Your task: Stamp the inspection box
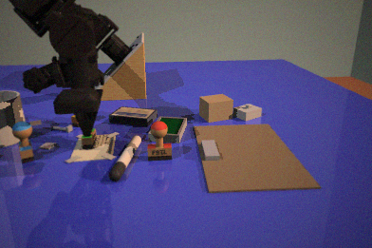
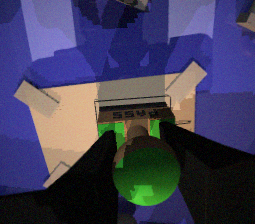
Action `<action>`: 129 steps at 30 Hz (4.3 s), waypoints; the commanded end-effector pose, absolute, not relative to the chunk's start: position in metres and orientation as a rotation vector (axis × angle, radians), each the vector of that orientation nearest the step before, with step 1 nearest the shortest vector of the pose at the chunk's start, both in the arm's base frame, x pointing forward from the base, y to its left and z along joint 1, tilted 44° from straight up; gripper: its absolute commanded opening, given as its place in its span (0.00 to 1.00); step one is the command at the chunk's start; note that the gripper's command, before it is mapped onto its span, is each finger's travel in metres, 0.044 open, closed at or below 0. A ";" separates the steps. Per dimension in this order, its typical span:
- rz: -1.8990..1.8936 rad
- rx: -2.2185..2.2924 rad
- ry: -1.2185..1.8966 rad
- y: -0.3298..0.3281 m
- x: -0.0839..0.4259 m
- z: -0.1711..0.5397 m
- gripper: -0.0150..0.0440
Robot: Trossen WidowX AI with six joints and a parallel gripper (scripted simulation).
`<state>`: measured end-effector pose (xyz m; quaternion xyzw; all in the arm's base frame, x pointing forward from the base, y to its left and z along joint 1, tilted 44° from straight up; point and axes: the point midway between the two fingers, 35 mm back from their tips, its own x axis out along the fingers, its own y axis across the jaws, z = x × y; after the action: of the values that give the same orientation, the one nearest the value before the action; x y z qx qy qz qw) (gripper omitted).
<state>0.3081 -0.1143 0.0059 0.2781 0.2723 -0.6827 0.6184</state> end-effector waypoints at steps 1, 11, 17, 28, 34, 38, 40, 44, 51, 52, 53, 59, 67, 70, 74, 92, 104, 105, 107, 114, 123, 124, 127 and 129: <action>-1.574 0.640 0.621 -0.117 0.308 0.005 0.25; -1.574 0.640 0.621 -0.117 0.308 0.005 0.25; -1.574 0.640 0.621 -0.117 0.308 0.005 0.25; -1.574 0.640 0.621 -0.117 0.308 0.005 0.25; -1.574 0.640 0.621 -0.116 0.308 0.006 0.25; -1.574 0.640 0.621 -0.116 0.308 0.006 0.25; -1.574 0.640 0.621 -0.116 0.308 0.006 0.25; -1.574 0.640 0.622 -0.114 0.308 0.008 0.25; -1.574 0.640 0.622 -0.112 0.309 0.010 0.25; -1.574 0.640 0.622 -0.112 0.309 0.010 0.25; -1.574 0.640 0.622 -0.111 0.309 0.011 0.25; -1.574 0.640 0.622 -0.109 0.309 0.013 0.25; -1.573 0.641 0.623 -0.102 0.311 0.020 0.25; -1.573 0.642 0.623 -0.098 0.312 0.023 0.25; -1.573 0.642 0.624 -0.094 0.312 0.027 0.25; -1.573 0.642 0.624 -0.074 0.314 0.048 0.25; -1.567 0.649 0.631 -0.052 0.312 0.045 0.25; -1.565 0.652 0.634 -0.046 0.311 0.040 0.25; -1.561 0.657 0.639 -0.035 0.308 0.032 0.25; -1.554 0.667 0.653 0.003 0.293 0.002 0.25; -1.557 0.668 0.657 0.043 0.264 -0.033 0.25; -1.558 0.667 0.656 0.047 0.260 -0.037 0.25; -1.562 0.663 0.652 0.058 0.247 -0.047 0.25; -1.565 0.660 0.648 0.064 0.239 -0.053 0.25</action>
<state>0.2534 0.0553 -0.0428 0.2902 0.2824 -0.6761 0.6156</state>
